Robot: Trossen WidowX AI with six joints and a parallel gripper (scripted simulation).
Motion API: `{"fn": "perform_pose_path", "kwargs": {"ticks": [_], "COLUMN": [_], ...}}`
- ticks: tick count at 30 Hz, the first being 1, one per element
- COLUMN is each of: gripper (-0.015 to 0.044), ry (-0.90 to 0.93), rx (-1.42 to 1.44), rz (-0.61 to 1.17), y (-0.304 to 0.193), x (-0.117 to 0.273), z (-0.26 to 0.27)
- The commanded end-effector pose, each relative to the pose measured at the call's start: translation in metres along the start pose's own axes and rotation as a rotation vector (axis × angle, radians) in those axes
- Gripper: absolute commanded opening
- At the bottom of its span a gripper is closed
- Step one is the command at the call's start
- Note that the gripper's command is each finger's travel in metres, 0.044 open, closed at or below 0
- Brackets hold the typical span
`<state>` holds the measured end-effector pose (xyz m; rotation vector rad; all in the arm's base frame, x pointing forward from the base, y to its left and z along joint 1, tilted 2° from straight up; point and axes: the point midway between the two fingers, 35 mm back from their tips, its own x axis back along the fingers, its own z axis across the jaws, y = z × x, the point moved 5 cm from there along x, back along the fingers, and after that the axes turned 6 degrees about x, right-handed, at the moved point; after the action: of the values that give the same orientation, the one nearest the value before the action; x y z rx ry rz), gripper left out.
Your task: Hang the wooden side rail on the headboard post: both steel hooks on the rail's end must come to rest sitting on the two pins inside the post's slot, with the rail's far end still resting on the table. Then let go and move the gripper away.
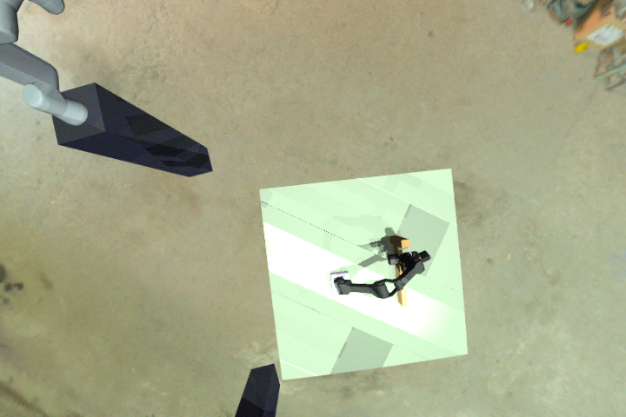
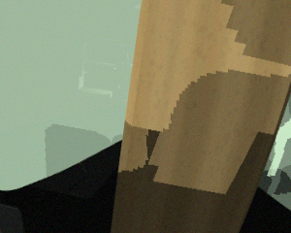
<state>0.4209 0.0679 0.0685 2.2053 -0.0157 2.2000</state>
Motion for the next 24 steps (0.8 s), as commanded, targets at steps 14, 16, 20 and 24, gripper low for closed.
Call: {"fn": "perform_pose_path", "kwargs": {"ticks": [14, 16, 20, 24], "gripper": [0.0000, 0.0000, 0.0000, 0.0000], "ry": [0.004, 0.004, 0.004, 0.004], "rx": [-0.001, -0.001, -0.001, -0.001], "rz": [0.006, 0.006, 0.006, 0.006], "y": [-0.0011, -0.0011, -0.0011, -0.0011], "x": [-0.0020, -0.0023, -0.0030, -0.0036], "z": [0.0006, 0.0006, 0.0006, 0.0006]}}
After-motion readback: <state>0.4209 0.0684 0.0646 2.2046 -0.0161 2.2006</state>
